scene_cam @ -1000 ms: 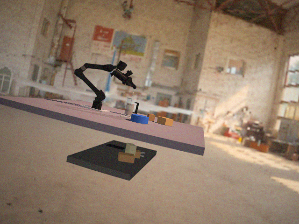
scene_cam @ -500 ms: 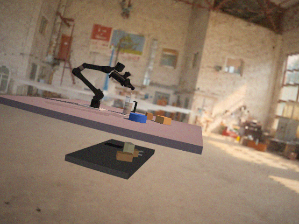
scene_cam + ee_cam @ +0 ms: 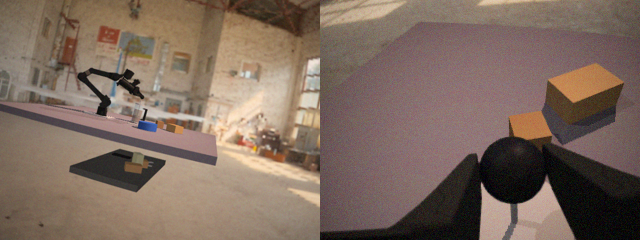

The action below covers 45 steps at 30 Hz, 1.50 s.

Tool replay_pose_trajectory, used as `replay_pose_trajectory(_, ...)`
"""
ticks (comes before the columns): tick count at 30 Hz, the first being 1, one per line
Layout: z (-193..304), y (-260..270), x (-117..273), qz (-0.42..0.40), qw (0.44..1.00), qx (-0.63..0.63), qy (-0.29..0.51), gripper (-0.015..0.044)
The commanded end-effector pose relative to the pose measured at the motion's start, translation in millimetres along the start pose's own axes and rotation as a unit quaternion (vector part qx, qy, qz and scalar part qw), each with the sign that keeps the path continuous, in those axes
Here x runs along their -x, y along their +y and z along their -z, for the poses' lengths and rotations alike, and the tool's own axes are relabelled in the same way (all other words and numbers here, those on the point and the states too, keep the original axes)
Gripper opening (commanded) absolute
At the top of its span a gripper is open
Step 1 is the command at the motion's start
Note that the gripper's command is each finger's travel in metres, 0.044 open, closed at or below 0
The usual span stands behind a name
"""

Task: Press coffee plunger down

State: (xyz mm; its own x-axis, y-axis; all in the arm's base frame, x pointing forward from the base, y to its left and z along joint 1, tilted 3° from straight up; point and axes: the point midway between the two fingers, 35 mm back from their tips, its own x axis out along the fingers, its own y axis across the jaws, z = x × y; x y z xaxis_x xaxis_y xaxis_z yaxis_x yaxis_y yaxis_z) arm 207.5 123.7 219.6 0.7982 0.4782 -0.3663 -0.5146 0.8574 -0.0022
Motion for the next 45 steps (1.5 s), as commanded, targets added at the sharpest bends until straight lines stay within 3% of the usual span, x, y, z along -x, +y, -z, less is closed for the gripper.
replay_pose_trajectory(1,23.8,0.1,-10.7,0.001,0.999,-0.003,0.042,0.0125)
replay_pose_trajectory(45,18.0,0.3,-14.4,0.001,0.999,-0.003,0.041,0.0125)
